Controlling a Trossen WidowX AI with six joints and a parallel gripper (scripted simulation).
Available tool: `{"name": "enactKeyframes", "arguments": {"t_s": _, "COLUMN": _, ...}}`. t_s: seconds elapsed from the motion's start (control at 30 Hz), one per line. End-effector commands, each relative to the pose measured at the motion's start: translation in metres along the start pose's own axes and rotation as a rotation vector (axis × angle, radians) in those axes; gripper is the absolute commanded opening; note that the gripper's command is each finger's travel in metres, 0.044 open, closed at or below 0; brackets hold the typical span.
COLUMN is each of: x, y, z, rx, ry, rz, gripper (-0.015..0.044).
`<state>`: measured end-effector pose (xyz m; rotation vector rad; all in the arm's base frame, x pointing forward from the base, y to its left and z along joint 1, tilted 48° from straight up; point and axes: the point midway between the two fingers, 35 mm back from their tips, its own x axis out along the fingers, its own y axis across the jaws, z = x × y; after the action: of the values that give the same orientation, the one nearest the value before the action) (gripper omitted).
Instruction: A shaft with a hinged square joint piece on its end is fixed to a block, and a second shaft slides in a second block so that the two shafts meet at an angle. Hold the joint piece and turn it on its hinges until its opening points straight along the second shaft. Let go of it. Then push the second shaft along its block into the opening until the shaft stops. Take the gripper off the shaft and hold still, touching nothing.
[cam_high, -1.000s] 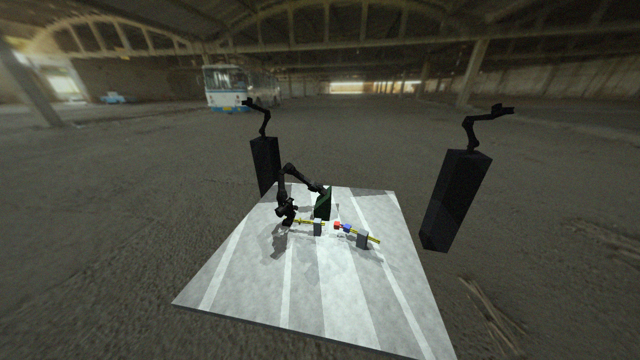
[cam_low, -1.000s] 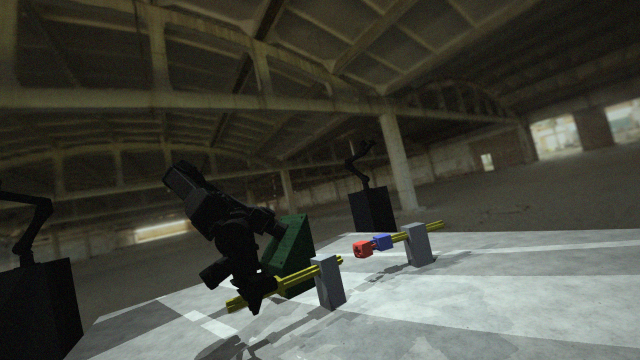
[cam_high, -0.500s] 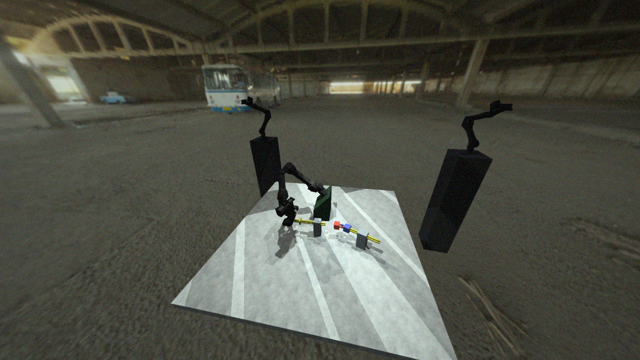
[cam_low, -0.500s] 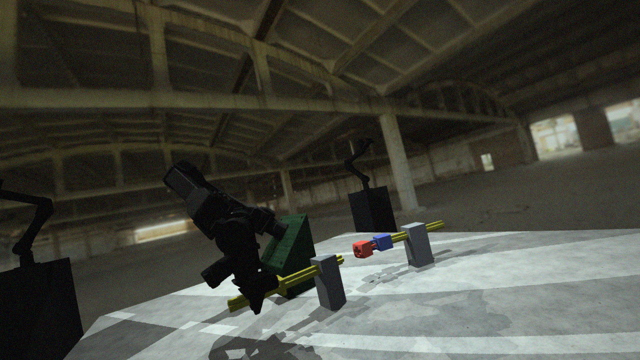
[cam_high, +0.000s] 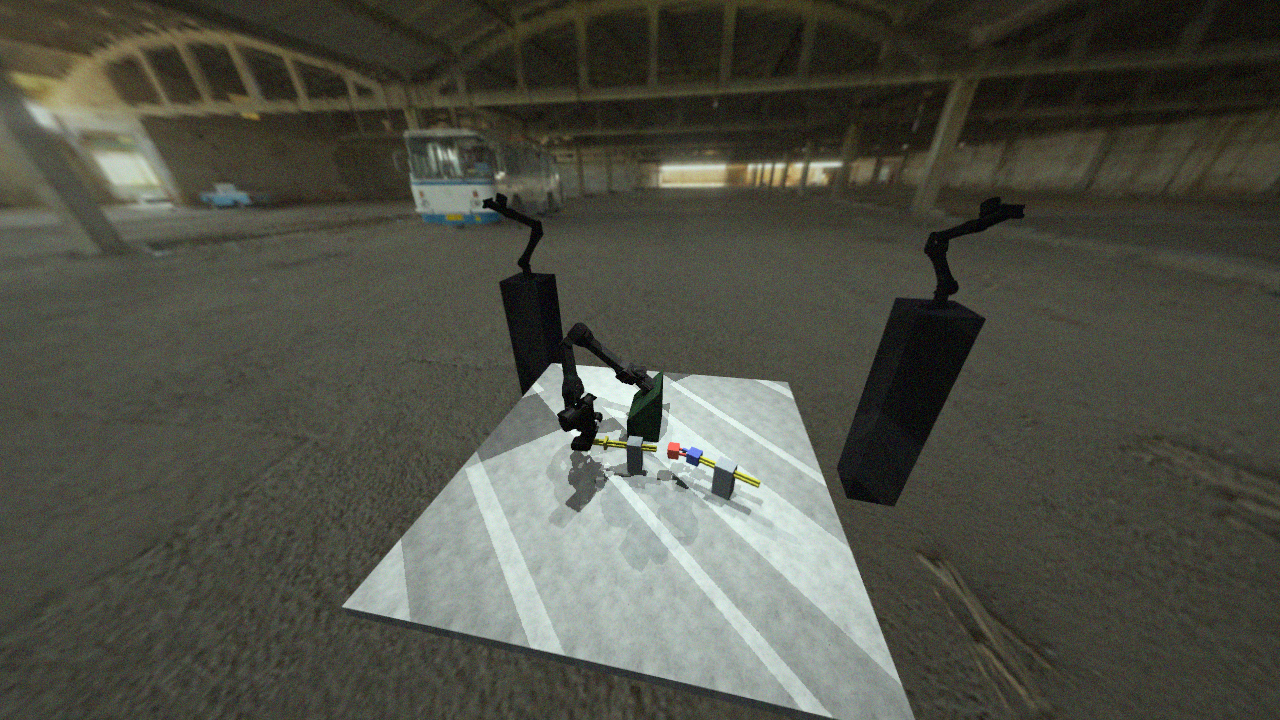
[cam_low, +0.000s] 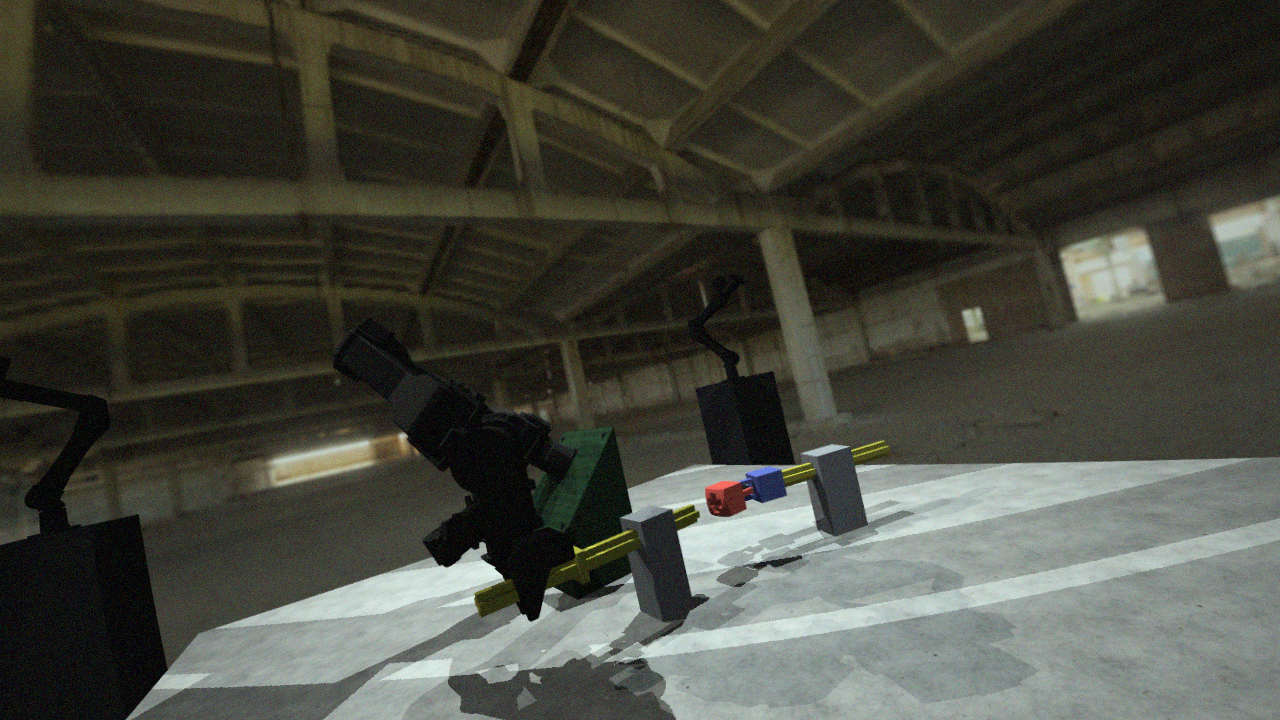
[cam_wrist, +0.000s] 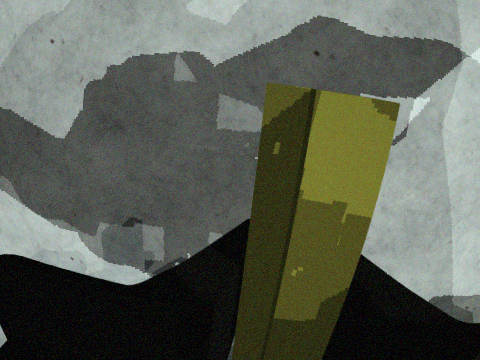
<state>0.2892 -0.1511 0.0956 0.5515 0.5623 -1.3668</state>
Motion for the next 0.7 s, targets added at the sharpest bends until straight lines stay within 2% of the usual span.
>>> {"name": "enactKeyframes", "arguments": {"t_s": 0.0, "x": 0.0, "y": 0.0, "z": -0.008, "rx": 0.002, "ry": 0.003, "rz": 0.011, "gripper": 0.0}}
{"name": "enactKeyframes", "arguments": {"t_s": 0.67, "x": 0.0, "y": 0.0, "z": -0.039, "rx": 0.002, "ry": 0.005, "rz": 0.015, "gripper": 0.0}}
